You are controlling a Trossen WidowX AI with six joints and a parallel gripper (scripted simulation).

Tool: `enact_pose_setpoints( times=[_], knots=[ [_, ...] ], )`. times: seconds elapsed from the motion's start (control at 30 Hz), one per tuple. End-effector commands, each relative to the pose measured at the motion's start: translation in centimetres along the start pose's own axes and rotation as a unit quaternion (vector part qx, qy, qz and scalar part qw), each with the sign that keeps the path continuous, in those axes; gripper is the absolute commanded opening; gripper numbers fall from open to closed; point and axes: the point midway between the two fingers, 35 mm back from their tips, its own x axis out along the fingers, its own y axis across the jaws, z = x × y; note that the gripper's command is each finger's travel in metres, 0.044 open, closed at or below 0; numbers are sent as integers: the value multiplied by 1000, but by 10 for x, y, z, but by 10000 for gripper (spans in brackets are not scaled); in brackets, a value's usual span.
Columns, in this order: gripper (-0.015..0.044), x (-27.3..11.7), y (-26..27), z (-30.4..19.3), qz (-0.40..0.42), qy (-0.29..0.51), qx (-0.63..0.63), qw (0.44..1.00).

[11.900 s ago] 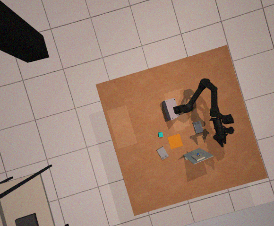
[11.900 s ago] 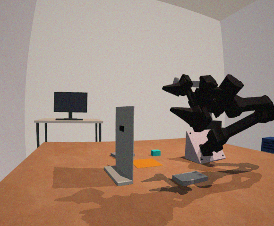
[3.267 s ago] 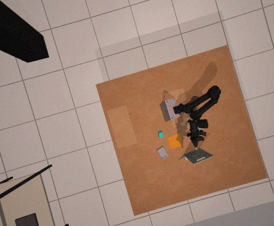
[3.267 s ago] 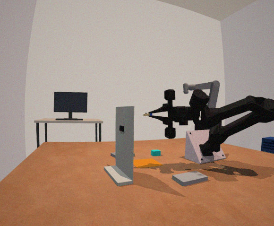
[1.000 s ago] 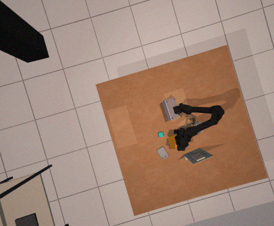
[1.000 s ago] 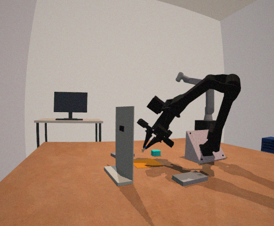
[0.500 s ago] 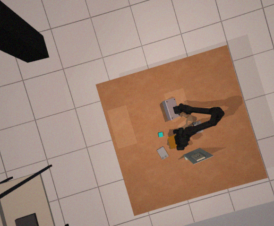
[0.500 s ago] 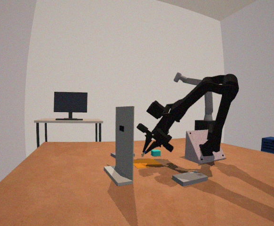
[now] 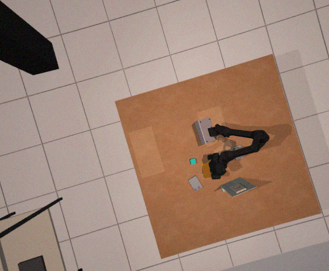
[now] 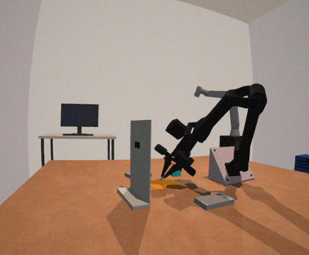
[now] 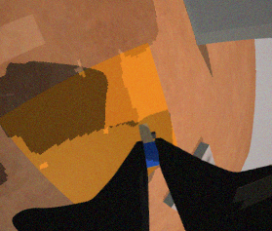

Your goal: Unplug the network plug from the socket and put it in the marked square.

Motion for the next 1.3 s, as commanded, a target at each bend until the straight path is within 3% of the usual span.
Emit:
enact_pose_setpoints(
  times=[0.0, 0.57, 0.77, 1.27],
  knots=[
    [0, 4, 4, -2, 1, 3, 5, 1000],
    [0, 7, 6, 2, 2, -1, 2, 1000],
    [156, 7, 6, 2, 2, -1, 2, 1000],
    [156, -6, 5, 0, 2, 2, 3, 1000]
  ],
)
